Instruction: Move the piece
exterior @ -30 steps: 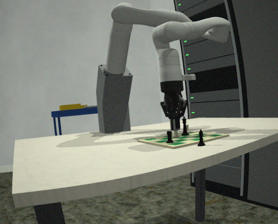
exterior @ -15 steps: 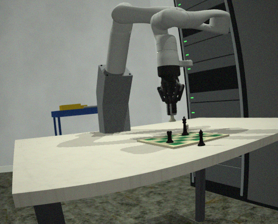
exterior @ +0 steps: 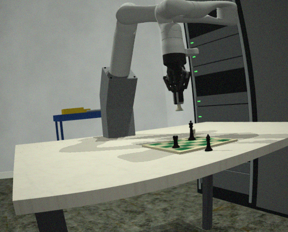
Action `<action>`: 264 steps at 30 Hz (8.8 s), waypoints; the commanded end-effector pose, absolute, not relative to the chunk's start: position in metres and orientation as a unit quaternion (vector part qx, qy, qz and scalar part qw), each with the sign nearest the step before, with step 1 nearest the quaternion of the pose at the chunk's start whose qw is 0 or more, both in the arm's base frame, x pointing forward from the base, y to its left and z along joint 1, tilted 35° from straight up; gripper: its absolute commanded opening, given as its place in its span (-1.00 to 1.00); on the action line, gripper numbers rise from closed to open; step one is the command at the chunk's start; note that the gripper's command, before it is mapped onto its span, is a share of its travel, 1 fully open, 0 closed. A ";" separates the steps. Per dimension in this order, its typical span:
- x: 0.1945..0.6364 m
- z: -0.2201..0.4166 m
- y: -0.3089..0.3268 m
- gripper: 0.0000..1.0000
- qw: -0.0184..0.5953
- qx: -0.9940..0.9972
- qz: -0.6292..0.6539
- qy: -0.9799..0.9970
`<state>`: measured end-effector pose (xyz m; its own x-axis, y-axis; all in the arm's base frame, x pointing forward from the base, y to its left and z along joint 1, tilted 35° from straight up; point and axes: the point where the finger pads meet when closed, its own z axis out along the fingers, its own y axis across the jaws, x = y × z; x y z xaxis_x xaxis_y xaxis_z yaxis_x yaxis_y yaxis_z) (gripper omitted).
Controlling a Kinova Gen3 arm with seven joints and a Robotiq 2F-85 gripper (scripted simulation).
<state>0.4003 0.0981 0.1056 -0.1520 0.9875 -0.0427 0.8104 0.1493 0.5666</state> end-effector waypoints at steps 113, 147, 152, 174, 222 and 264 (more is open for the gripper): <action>0.518 0.074 0.116 -1.00 0.207 0.619 0.216 0.726; 0.520 0.071 0.116 -1.00 0.207 0.619 0.216 0.726; 0.520 0.071 0.116 -1.00 0.207 0.619 0.216 0.726; 0.520 0.071 0.116 -0.67 0.207 0.619 0.216 0.726; 0.469 0.145 0.111 -0.18 0.207 0.619 0.216 0.726; 0.450 0.172 0.109 1.00 0.207 0.619 0.216 0.726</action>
<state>0.4510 0.1053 0.1683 -0.1435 0.9887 -0.0427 0.8128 0.1423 0.5649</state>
